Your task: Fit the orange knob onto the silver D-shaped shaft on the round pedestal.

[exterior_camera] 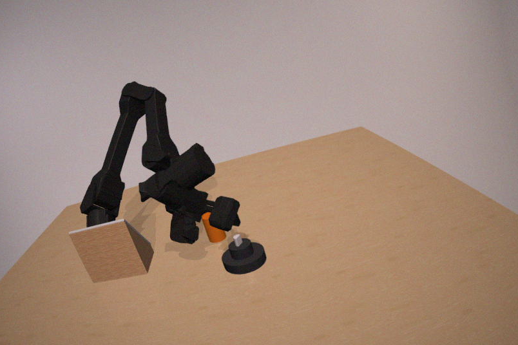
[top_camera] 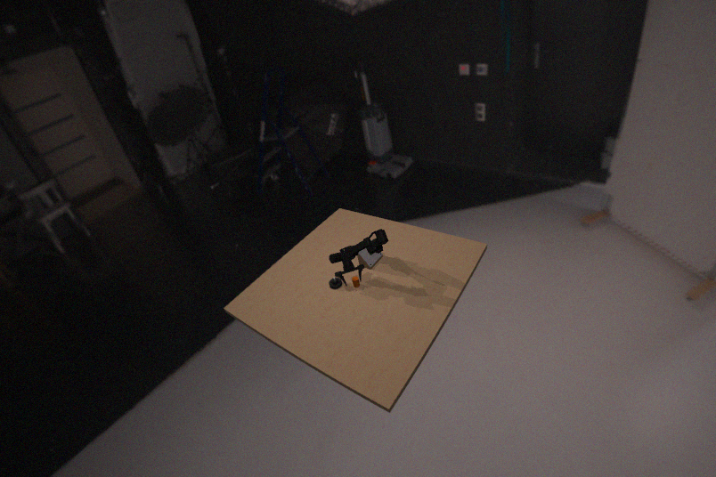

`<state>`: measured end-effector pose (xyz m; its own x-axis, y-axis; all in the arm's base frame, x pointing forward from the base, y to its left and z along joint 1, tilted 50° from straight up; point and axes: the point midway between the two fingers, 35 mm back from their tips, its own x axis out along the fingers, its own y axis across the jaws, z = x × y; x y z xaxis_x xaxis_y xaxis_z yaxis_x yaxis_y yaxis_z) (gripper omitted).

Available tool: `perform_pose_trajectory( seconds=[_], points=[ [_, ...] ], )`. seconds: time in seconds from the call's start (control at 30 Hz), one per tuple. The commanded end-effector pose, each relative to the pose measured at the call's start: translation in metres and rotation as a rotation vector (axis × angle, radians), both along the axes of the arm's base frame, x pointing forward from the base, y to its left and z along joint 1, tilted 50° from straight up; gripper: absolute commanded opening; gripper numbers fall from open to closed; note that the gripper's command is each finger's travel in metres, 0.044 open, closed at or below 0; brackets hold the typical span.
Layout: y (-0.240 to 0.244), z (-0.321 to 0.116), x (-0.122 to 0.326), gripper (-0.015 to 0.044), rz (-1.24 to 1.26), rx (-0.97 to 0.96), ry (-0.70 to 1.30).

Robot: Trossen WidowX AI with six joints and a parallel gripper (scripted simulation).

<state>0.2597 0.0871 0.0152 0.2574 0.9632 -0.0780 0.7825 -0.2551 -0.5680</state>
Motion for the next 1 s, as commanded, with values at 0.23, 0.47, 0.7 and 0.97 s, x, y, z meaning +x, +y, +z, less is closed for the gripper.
perform_pose_trajectory(
  seconds=[0.23, 0.47, 0.7, 0.97],
  points=[
    [-0.034, 0.028, 0.004, 0.0440, 0.004, -0.035, 0.002],
    [-0.047, 0.059, 0.007, 0.0440, 0.015, 0.004, 0.006],
    [-0.048, 0.062, 0.007, 0.0440, 0.016, 0.009, 0.009],
    [-0.044, 0.067, -0.003, 0.0440, 0.226, -0.164, 0.005]
  ],
)
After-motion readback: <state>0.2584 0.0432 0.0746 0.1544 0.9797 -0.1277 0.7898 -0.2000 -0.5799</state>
